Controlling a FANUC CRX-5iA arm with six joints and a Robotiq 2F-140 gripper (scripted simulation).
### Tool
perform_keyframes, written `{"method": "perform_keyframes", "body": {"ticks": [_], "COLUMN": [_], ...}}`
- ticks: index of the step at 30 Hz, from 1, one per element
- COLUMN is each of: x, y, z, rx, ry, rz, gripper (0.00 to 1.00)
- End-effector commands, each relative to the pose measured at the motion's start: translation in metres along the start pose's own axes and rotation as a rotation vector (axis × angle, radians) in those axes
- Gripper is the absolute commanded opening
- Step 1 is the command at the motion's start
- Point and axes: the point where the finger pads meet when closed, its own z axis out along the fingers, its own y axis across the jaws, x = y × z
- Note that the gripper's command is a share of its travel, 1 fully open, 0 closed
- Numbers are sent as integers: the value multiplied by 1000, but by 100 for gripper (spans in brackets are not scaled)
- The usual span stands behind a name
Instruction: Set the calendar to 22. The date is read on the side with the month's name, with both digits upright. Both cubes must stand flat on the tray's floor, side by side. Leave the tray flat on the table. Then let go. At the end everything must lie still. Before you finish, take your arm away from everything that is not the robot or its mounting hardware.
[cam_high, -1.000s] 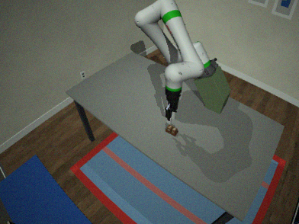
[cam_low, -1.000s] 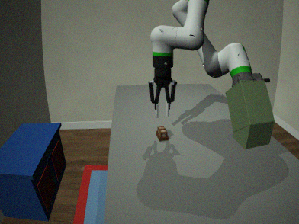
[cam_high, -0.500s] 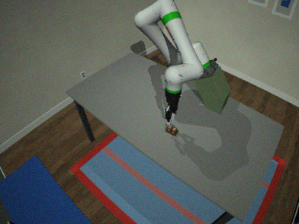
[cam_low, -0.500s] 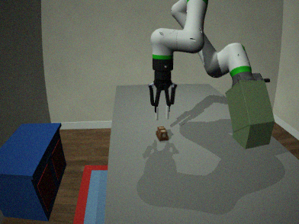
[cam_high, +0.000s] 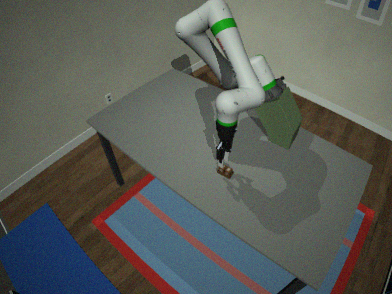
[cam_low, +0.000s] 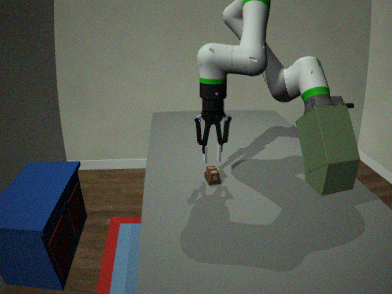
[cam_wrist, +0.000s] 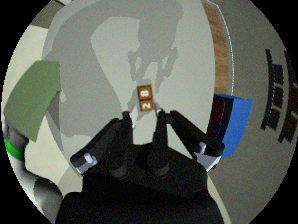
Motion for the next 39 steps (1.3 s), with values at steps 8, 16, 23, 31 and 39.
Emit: {"method": "perform_keyframes", "body": {"ticks": [8, 16, 23, 31, 39], "x": [0, 0, 0, 0, 0], "y": [1, 1, 1, 1, 1], "z": [11, 16, 17, 17, 17], "rx": [-1, -1, -1, -1, -1], "ry": [0, 0, 0, 0, 0], "rz": [0, 0, 0, 0, 0], "gripper": [29, 29, 29, 29, 29]}}
